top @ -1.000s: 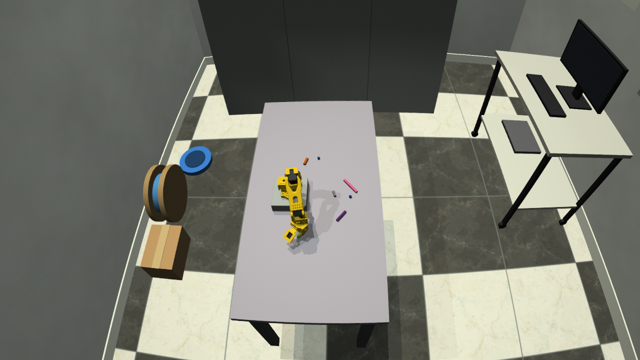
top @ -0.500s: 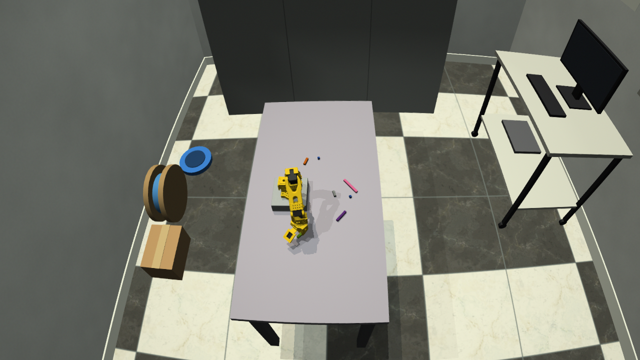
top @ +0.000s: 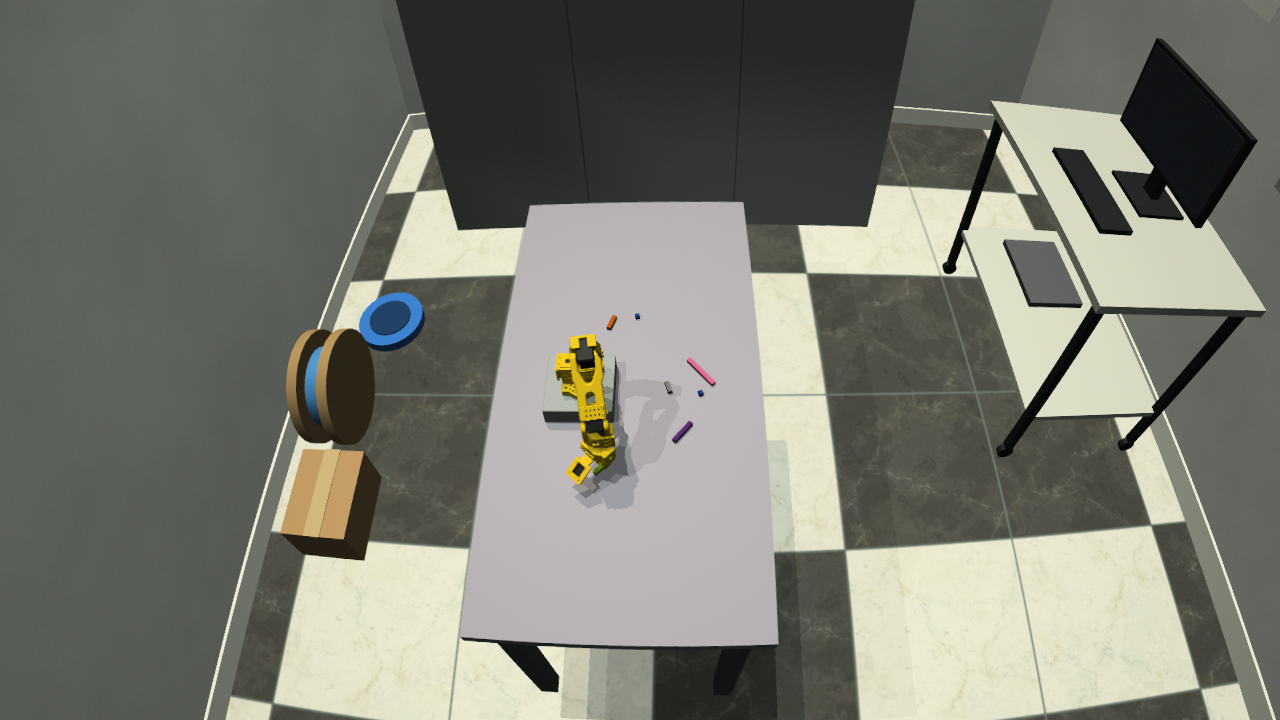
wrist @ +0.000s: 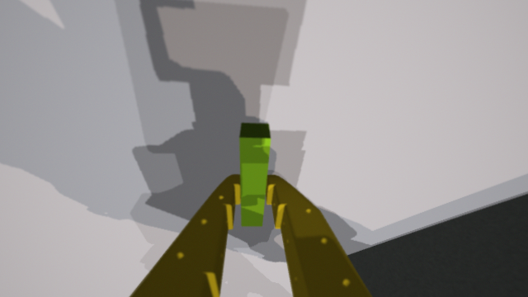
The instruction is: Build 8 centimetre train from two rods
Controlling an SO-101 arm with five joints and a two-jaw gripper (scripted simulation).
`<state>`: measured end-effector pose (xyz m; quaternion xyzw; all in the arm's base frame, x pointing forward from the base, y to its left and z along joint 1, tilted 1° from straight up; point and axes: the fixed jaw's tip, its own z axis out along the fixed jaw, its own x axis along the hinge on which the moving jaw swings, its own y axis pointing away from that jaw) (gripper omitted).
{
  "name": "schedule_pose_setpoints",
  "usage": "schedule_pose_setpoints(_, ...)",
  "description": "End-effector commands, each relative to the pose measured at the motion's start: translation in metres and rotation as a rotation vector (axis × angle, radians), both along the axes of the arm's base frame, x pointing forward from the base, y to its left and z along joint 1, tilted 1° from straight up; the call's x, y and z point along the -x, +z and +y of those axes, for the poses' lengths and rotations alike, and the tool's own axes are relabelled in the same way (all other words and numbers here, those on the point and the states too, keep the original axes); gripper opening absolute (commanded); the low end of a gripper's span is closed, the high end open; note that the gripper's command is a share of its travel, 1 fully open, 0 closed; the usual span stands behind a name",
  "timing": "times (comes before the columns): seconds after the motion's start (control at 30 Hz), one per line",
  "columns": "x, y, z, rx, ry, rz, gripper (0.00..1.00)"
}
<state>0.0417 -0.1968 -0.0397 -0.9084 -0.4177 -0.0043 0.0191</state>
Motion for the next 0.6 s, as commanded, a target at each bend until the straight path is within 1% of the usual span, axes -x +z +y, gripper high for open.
schedule_pose_setpoints(0.0,0.003,0.009,0.001,-0.001,-0.015,-0.001,0.0)
schedule_pose_setpoints(0.07,0.003,0.009,0.001,-0.001,-0.015,-0.001,0.0)
schedule_pose_setpoints(0.37,0.004,0.027,0.002,-0.001,-0.015,-0.001,0.0)
schedule_pose_setpoints(0.57,0.005,0.031,0.002,-0.001,-0.015,-0.001,0.0)
